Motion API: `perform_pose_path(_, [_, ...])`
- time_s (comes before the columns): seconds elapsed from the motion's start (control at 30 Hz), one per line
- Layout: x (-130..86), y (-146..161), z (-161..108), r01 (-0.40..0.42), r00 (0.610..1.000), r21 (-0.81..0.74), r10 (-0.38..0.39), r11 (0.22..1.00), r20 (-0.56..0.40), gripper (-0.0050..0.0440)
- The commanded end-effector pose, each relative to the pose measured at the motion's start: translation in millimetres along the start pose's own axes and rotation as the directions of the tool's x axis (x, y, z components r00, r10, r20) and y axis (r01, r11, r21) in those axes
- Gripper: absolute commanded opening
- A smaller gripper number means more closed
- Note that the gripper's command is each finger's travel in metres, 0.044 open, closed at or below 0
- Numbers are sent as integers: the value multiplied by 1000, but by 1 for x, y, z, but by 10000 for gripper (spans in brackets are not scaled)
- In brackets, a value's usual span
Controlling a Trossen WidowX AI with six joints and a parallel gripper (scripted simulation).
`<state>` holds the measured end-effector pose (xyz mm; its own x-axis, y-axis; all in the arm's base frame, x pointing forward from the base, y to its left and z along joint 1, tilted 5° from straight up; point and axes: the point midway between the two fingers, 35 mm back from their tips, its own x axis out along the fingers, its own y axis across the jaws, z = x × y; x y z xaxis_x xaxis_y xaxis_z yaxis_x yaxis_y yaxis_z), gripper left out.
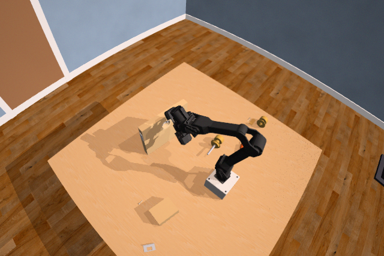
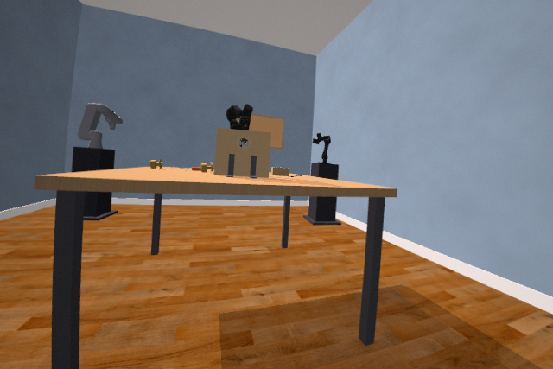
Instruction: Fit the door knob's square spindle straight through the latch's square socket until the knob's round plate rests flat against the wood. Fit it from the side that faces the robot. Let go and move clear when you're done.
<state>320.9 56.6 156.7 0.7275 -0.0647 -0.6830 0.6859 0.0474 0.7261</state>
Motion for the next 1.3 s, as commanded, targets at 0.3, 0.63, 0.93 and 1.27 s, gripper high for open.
perform_pose_path(0.3, [-37, 3, -1, -13, 1000, 4, 13, 1000, -1, 440])
perform_pose_path(0.63, [-50, 2, -1, -13, 1000, 4, 13, 1000, -1, 440])
perform_pose_path(0.93, [-47, 0, -1, -4, 1000, -1, 4, 1000, -3, 440])
perform_pose_path(1.27, [-19, 32, 73, 122, 982, -21, -118, 992, 147, 440])
